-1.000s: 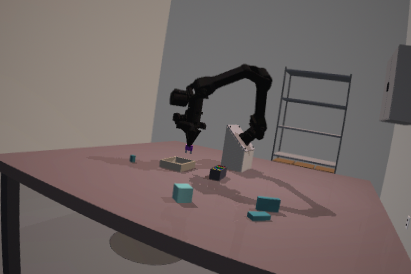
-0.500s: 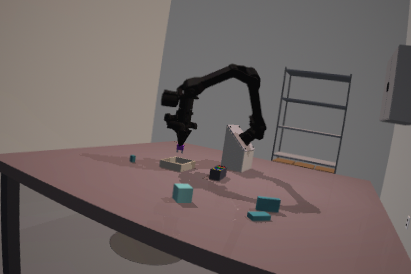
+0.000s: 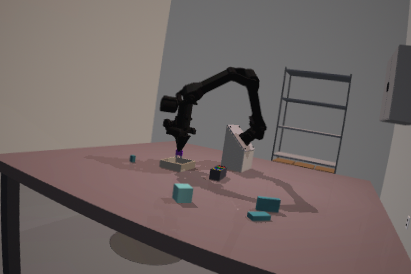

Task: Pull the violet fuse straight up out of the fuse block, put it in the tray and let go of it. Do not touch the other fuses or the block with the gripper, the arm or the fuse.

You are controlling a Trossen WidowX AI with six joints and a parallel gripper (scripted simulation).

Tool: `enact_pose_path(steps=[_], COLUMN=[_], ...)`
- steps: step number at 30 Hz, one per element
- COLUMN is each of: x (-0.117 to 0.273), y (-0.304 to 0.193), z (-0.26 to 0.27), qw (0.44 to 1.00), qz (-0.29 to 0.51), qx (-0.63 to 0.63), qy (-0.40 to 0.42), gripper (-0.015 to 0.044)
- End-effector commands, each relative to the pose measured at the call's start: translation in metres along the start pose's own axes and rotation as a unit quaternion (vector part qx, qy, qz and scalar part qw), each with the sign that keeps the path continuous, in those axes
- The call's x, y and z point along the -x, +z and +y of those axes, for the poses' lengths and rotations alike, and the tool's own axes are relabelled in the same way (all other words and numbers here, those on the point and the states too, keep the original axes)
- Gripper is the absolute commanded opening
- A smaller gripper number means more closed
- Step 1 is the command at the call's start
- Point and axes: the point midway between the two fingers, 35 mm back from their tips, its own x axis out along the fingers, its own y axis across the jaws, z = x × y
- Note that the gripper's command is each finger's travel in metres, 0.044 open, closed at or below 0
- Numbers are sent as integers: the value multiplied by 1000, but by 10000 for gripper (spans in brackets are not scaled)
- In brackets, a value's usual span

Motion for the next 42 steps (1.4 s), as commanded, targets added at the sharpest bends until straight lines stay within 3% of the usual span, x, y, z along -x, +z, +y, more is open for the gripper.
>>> enact_pose_path(steps=[1,7,20,24,42], x=[-7,-14,-8,26,25], y=[-1,-1,-1,-1,-1], z=[0,-1,0,-1,0], qw=[1000,1000,1000,1000,1000], qz=[2,2,1,2,2], qx=[-3,-3,0,-3,-6], qy=[0,0,0,0,1], gripper=[0,0,330,330,330])
